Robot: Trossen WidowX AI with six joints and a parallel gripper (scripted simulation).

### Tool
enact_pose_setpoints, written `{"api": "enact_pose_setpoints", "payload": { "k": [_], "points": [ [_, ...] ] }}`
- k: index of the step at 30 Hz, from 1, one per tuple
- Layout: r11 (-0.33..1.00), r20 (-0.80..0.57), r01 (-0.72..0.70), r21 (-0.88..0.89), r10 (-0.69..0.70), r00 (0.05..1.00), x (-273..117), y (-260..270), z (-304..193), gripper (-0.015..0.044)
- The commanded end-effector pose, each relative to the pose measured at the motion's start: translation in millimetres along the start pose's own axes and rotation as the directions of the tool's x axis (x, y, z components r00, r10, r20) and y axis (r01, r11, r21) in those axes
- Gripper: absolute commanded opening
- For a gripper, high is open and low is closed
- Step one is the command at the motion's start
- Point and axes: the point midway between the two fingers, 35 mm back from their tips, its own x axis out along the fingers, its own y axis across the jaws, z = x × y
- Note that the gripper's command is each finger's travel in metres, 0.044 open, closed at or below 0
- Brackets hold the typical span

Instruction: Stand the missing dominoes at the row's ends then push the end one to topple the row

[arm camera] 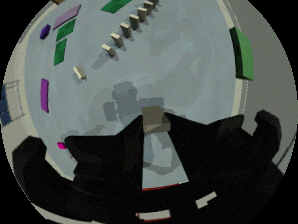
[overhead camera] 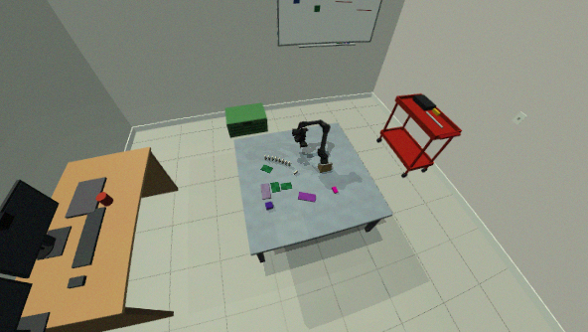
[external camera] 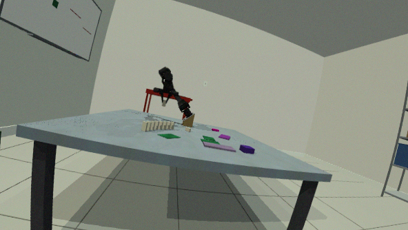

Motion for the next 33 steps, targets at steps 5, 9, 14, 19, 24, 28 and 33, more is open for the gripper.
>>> {"api": "enact_pose_setpoints", "payload": {
  "k": [5,9,14,19,24,28,33],
  "points": [
    [0.990,-0.030,0.014,0.139,-0.010,1.000,-0.5,23.0,32.9,0.0107],
    [0.947,-0.047,0.032,0.320,-0.018,0.999,2.9,57.1,69.2,0.0107],
    [0.799,-0.057,0.049,0.599,-0.019,0.998,5.2,108.4,110.9,0.0107],
    [0.770,-0.059,0.054,0.636,-0.022,0.998,5.8,116.0,115.9,0.0107],
    [0.770,-0.059,0.054,0.636,-0.021,0.998,6.6,116.1,116.0,0.0107],
    [0.770,-0.059,0.051,0.636,-0.017,0.998,23.2,117.1,118.4,0.0107],
    [0.770,-0.058,0.047,0.636,-0.013,0.998,48.3,117.6,120.2,0.0107]
  ]
}}
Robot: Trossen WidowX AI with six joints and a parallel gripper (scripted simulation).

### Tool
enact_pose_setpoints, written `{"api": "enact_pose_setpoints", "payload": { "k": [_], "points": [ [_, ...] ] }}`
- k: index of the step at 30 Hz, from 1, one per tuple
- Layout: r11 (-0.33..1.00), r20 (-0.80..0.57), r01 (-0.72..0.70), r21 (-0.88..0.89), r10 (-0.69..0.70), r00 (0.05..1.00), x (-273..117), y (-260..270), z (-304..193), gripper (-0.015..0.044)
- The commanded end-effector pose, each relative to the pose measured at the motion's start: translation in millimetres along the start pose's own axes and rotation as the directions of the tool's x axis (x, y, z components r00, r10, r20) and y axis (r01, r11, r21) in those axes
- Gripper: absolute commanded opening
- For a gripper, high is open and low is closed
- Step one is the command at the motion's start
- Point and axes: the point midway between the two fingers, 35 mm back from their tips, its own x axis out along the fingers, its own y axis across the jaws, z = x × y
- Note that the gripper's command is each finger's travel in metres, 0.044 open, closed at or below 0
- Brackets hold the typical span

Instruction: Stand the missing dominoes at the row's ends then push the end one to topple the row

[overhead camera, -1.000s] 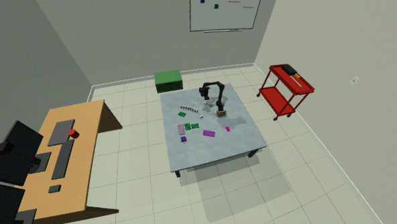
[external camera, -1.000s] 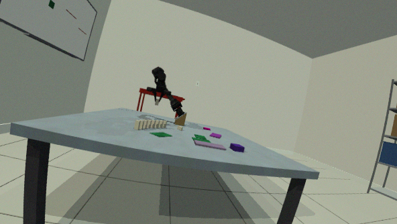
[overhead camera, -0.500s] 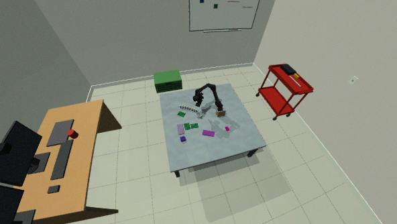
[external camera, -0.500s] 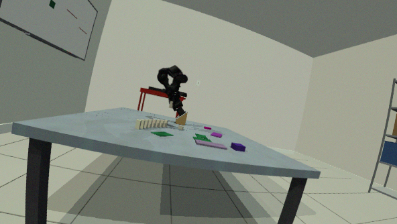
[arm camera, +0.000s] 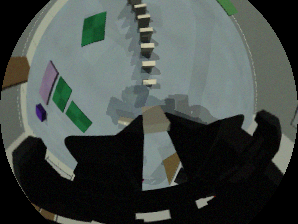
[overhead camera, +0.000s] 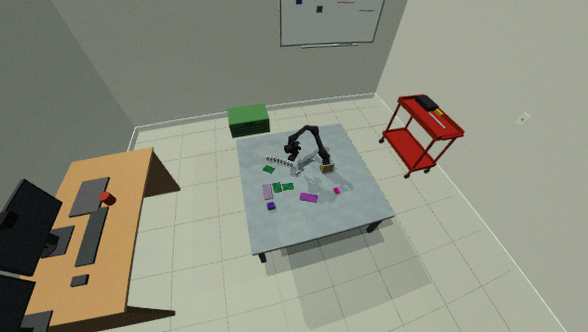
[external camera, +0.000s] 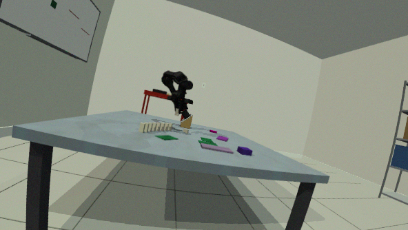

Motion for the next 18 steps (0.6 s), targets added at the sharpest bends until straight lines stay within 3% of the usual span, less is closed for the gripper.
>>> {"api": "enact_pose_setpoints", "payload": {
  "k": [1,18],
  "points": [
    [1.000,-0.001,0.005,-0.007,-0.005,1.000,17.2,-0.2,0.2,0.0107],
    [1.000,0.007,0.014,-0.004,-0.014,1.000,98.2,-8.0,-2.2,0.0107]
  ]
}}
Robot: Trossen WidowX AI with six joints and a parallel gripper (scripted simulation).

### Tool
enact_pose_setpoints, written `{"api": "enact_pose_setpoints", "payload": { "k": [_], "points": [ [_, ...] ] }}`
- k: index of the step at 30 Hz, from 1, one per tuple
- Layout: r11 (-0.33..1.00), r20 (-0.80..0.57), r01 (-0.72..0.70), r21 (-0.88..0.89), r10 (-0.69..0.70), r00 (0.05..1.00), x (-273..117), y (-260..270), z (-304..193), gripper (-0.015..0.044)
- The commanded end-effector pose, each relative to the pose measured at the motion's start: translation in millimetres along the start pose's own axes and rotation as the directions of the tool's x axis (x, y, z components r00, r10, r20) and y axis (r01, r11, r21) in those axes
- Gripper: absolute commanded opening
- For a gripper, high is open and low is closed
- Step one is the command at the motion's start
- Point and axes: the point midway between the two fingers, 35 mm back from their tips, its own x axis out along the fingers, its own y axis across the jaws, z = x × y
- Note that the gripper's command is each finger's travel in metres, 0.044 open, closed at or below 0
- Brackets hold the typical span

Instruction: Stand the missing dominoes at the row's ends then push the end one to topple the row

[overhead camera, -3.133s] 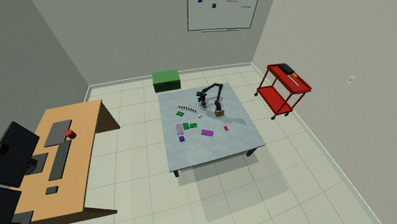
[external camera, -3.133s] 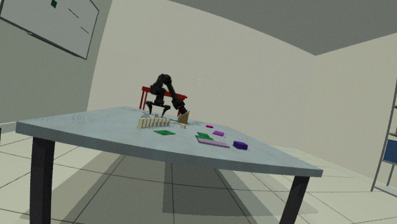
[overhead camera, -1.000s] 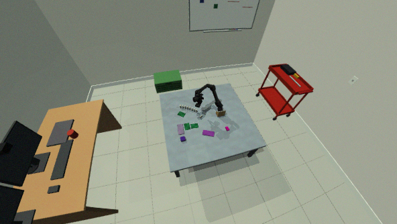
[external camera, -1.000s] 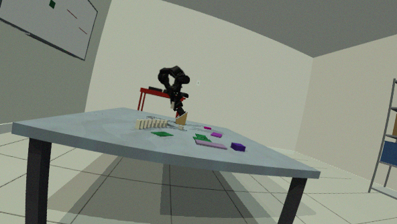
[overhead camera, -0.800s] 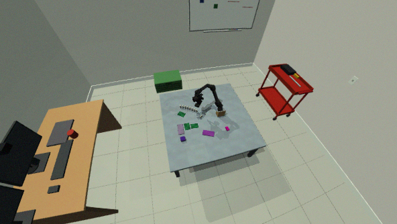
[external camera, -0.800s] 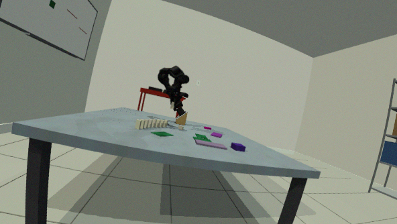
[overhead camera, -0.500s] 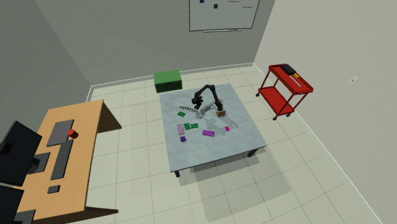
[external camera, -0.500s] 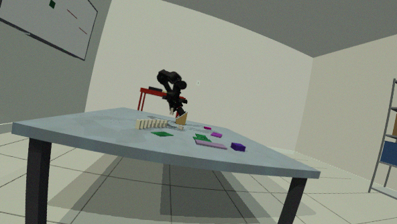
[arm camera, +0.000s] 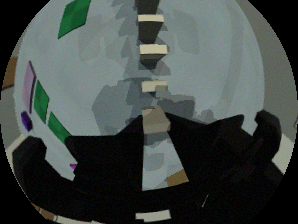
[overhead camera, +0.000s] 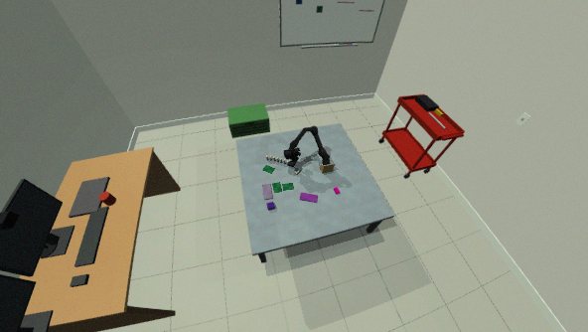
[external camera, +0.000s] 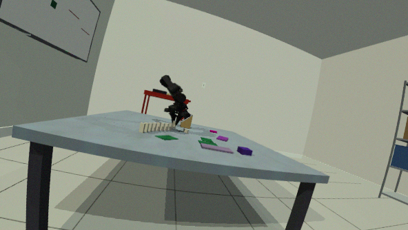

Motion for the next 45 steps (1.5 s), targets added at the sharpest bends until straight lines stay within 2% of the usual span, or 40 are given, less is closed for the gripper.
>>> {"api": "enact_pose_setpoints", "payload": {
  "k": [1,12,25,29,37,42,45],
  "points": [
    [1.000,0.004,0.008,-0.004,-0.008,1.000,12.5,-3.2,-2.5,0.0107],
    [1.000,0.004,0.008,-0.004,-0.008,1.000,13.3,-3.4,-2.6,0.0107],
    [1.000,0.004,0.008,-0.004,-0.008,1.000,13.3,-3.4,-2.6,0.0440],
    [1.000,0.002,0.004,-0.004,-0.004,1.000,3.0,-1.0,-1.4,0.0440],
    [1.000,-0.003,0.003,-0.002,-0.003,1.000,-115.2,-0.7,-3.4,0.0440],
    [1.000,-0.003,0.003,-0.019,-0.003,1.000,-117.0,0.1,-4.3,0.0440],
    [0.966,-0.002,0.002,-0.259,-0.003,1.000,-103.0,19.0,-13.0,0.0440]
  ]
}}
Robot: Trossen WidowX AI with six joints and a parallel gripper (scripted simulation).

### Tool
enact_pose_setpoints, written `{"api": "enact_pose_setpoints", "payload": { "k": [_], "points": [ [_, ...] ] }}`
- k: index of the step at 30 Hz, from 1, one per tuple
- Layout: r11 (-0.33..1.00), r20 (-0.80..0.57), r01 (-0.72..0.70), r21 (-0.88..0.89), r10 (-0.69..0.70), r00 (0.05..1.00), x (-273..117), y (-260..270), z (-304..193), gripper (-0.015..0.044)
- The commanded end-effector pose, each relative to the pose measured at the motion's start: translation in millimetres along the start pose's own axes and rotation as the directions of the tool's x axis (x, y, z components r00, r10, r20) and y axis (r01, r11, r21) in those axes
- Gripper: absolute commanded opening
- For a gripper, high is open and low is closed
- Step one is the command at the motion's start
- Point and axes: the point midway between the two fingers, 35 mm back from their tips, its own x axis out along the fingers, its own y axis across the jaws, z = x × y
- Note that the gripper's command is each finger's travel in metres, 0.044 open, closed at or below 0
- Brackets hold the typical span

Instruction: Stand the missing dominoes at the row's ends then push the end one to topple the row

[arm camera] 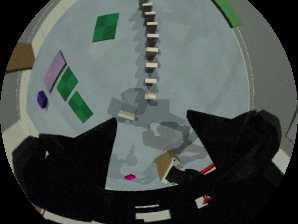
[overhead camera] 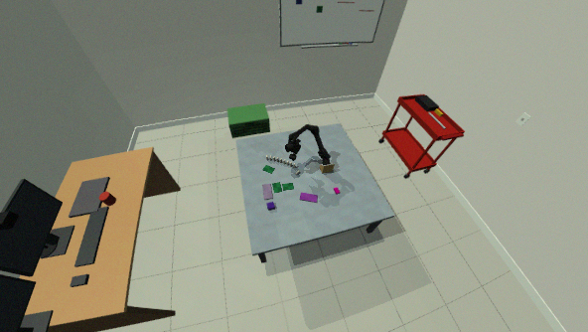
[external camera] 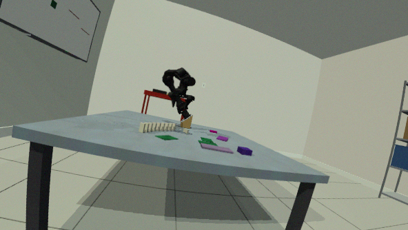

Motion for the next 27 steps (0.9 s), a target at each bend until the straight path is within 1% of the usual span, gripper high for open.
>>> {"api": "enact_pose_setpoints", "payload": {
  "k": [1,3,6,9,10,11,19,21,25,27],
  "points": [
    [0.967,-0.011,0.006,-0.255,-0.009,1.000,17.3,21.3,-10.3,0.0440],
    [0.893,-0.011,0.003,-0.450,-0.009,1.000,29.8,36.6,-17.6,0.0440],
    [0.711,-0.010,0.000,-0.703,-0.009,1.000,48.8,57.5,-30.3,0.0440],
    [0.476,-0.009,-0.004,-0.880,-0.010,1.000,67.2,74.9,-44.0,0.0440],
    [0.429,-0.009,-0.004,-0.903,-0.010,1.000,70.4,77.7,-46.5,0.0440],
    [0.413,-0.009,-0.004,-0.911,-0.010,1.000,71.5,78.6,-47.4,0.0440],
    [0.413,-0.009,-0.004,-0.911,-0.010,1.000,73.0,78.8,-47.3,0.0440],
    [0.413,-0.009,-0.005,-0.911,-0.009,1.000,85.2,79.6,-46.8,0.0440],
    [0.413,-0.008,-0.003,-0.911,-0.010,1.000,123.6,78.9,-47.0,0.0440],
    [0.413,-0.008,-0.002,-0.911,-0.011,1.000,135.2,77.6,-47.7,0.0440]
  ]
}}
